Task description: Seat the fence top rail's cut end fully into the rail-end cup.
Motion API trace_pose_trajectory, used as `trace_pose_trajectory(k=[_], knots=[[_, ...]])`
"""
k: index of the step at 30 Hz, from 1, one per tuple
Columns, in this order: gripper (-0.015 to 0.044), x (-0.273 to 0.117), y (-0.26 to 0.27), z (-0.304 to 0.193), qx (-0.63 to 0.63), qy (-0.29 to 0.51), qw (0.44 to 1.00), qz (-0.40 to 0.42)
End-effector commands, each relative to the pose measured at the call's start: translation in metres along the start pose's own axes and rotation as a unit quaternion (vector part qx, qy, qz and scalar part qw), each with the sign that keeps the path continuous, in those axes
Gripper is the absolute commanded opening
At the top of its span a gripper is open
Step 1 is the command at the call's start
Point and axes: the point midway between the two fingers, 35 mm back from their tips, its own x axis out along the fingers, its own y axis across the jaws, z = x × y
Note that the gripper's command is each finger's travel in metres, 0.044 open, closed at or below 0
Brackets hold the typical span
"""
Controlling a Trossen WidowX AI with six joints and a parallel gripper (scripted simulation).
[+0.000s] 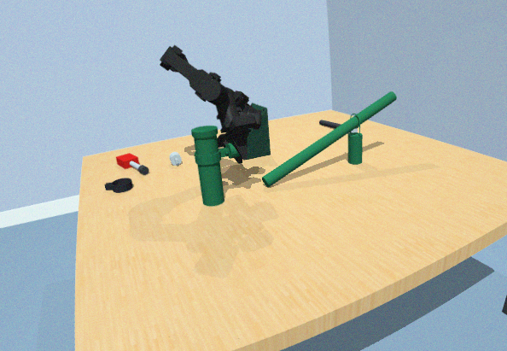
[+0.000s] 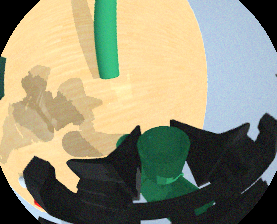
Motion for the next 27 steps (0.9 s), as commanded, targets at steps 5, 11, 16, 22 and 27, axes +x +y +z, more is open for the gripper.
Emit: trace_pose_trajectory(k=[5, 11, 16, 22, 27], knots=[[0.0236, 0.0, 0.0, 0.0, 0.0, 0.0, 1.0, 0.0], [0.0394, -0.007, -0.005, 0.009, 0.0, -0.003, 1.0, 0.001], [0.044, -0.017, -0.011, 0.022, -0.001, -0.006, 1.0, 0.001], [0.044, -0.031, -0.018, 0.037, -0.003, -0.006, 1.0, 0.001], [0.044, -0.035, -0.02, 0.041, -0.004, -0.006, 1.0, 0.0]])
